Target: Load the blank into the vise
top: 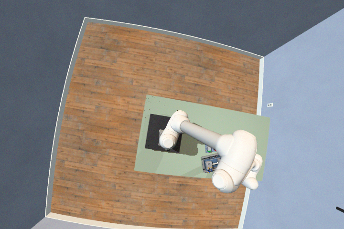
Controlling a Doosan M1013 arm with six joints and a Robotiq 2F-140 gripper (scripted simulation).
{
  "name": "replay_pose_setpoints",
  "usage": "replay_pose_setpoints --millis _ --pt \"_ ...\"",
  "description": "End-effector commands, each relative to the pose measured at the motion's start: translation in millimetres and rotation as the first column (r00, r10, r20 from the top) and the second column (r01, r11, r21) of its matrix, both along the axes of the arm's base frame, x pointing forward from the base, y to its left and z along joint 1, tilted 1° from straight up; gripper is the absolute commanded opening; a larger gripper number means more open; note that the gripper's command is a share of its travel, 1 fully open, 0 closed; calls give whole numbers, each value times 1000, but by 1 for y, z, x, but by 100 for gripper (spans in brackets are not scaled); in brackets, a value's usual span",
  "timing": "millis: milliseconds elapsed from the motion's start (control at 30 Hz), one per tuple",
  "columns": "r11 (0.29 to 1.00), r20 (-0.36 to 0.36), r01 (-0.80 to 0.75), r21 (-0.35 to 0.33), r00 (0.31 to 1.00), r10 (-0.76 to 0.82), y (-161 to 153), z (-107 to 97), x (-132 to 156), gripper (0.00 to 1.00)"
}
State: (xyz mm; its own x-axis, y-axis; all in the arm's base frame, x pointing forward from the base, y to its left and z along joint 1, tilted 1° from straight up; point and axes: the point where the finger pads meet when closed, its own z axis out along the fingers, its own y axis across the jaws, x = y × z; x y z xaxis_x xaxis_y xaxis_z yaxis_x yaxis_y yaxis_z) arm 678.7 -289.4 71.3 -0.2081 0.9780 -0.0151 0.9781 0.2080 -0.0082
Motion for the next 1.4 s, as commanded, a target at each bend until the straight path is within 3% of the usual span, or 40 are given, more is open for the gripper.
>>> replay_pose_setpoints --millis 0,200,1367 --pt "1000 0 0 0 1000 0 0 -5 0 0" --pt "1000 0 0 0 1000 0 1 -17 0 0" --pt "1000 0 0 0 1000 0 1 -13 0 0"
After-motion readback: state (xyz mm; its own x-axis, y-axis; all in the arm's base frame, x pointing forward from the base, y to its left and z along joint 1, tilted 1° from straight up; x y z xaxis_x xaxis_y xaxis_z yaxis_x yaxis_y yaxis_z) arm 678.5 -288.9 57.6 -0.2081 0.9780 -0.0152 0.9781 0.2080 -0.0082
